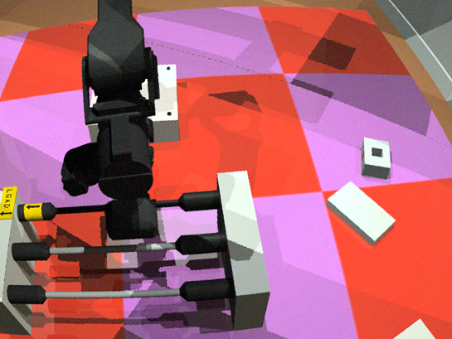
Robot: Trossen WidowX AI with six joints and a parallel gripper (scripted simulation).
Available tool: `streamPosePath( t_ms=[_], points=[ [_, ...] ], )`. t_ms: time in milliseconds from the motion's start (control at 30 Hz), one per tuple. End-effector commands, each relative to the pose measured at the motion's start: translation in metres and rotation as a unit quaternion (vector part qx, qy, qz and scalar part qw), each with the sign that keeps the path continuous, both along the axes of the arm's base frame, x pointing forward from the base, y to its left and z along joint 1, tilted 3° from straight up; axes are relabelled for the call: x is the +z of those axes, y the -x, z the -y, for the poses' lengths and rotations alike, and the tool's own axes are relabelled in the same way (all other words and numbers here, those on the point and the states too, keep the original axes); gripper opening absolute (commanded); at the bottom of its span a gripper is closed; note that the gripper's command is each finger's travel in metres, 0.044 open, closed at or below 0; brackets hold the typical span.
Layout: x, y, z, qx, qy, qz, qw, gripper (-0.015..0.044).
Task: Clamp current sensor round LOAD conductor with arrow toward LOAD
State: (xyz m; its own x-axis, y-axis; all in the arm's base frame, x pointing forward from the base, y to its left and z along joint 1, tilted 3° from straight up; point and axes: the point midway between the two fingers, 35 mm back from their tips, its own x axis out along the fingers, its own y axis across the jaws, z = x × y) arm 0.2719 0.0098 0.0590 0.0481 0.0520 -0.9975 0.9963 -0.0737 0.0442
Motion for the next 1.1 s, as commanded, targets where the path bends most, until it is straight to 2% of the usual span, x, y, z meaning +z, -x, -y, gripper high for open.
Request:
streamPosePath(
  t_ms=[0,500,867,1067],
  points=[
    [-0.0002,0.0001,0.0000,0.000,0.000,0.000,1.000,0.0053],
    [0.0006,0.0003,0.0003,0.000,0.000,0.004,1.000,0.0440],
    [-0.0001,0.0002,0.0000,0.000,0.000,0.000,1.000,0.0151],
    [-0.0001,0.0002,0.0000,0.000,0.000,0.000,1.000,0.0106]
  ],
)
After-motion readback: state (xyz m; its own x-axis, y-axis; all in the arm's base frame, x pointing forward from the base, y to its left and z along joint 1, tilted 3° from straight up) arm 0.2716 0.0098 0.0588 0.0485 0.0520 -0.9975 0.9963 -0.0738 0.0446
